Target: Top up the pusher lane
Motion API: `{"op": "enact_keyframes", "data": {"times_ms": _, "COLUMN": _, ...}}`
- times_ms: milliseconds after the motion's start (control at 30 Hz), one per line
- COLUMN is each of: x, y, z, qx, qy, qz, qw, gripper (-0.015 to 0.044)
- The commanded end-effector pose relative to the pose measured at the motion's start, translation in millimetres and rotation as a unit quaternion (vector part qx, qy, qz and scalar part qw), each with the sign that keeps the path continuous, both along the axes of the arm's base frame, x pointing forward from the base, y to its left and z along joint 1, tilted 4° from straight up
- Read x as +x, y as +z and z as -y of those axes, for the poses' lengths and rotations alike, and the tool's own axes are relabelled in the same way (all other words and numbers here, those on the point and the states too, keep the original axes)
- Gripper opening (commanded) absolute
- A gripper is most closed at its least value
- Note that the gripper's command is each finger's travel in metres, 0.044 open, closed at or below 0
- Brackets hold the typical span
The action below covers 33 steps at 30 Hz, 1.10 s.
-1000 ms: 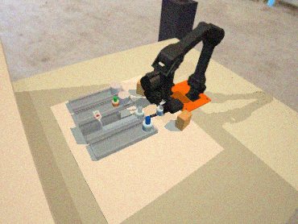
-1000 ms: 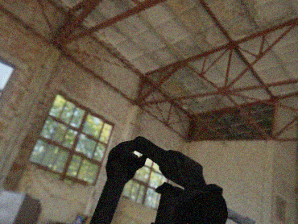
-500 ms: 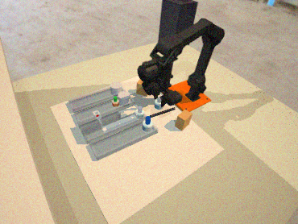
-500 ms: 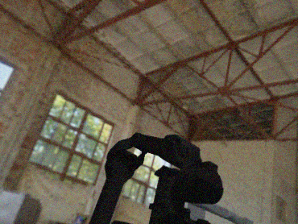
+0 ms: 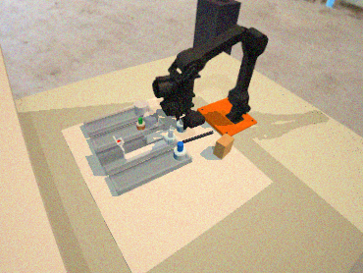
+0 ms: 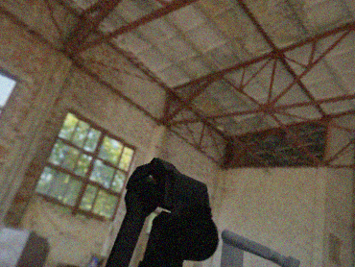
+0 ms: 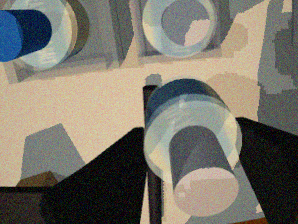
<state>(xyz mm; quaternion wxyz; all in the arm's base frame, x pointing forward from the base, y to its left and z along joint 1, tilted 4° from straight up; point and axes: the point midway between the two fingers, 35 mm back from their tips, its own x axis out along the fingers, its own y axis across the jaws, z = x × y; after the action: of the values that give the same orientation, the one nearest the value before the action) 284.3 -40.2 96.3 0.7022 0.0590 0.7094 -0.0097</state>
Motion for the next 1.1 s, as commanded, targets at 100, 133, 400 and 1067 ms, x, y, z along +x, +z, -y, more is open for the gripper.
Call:
{"op": "enact_keyframes", "data": {"times_ms": 100, "x": 0.6, "y": -13.4, "z": 2.1, "qx": -0.002, "qy": 0.004, "qz": 0.001, "qw": 1.0, "gripper": 0.0}}
{"op": "enact_keyframes", "data": {"times_ms": 133, "x": 0.6, "y": -16.7, "z": 1.8, "qx": -0.002, "qy": 0.004, "qz": 0.001, "qw": 1.0, "gripper": 0.0}}
{"op": "enact_keyframes", "data": {"times_ms": 400, "x": 0.8, "y": -25.7, "z": 1.3, "qx": -0.002, "qy": 0.004, "qz": 0.001, "qw": 1.0, "gripper": 0.0}}
{"op": "enact_keyframes", "data": {"times_ms": 1067, "x": 9.7, "y": -25.7, "z": 2.1, "qx": -0.002, "qy": 0.004, "qz": 0.002, "qw": 1.0, "gripper": 0.0}}
